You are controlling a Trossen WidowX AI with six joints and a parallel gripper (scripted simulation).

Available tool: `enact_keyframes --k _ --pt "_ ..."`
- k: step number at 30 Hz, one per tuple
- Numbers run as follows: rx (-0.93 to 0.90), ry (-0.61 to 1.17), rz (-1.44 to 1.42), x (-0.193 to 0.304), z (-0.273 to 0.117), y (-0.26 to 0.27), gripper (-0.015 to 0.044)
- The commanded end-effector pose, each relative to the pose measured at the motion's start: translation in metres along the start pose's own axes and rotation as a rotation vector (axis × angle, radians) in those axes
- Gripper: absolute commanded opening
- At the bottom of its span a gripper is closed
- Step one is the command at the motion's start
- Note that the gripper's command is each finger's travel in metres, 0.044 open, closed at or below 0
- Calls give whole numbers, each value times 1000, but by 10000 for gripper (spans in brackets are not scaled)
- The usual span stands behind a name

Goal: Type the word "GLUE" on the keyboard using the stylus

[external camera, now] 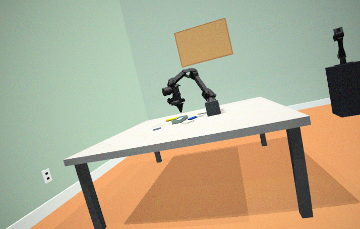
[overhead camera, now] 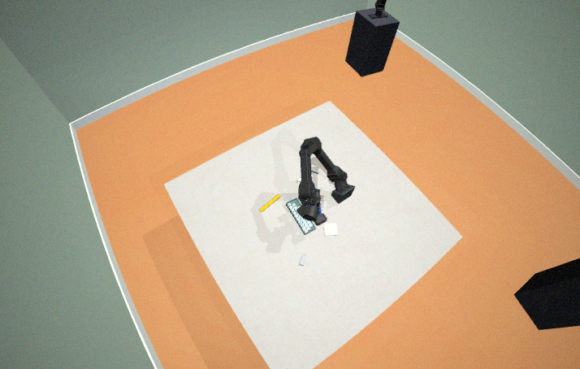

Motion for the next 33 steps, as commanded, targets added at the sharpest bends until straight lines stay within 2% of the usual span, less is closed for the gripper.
enact_keyframes --k 1,9,13,17,26,29,32,33 --pt "-12 -20 11 -1 -29 0 0" --pt "-11 -30 5 -3 -24 2 0" --pt "-12 -31 8 -3 -25 2 105" --pt "-12 -30 8 -3 -25 2 0" --pt "-12 -30 8 -3 -25 2 0" --pt "-4 -21 -20 -1 -23 3 79" --pt "95 125 -403 24 -5 11 150" --pt "130 196 -566 35 1 13 150"
Point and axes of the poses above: the point midway between the two fingers, 35 mm back from their tips, its own z axis out along the fingers, its own y axis across the jaws, x = y × z, the point moved 3 cm from there along -z, back along the fingers, and after that the axes turned 10 degrees about -z, right-handed, at the moved point
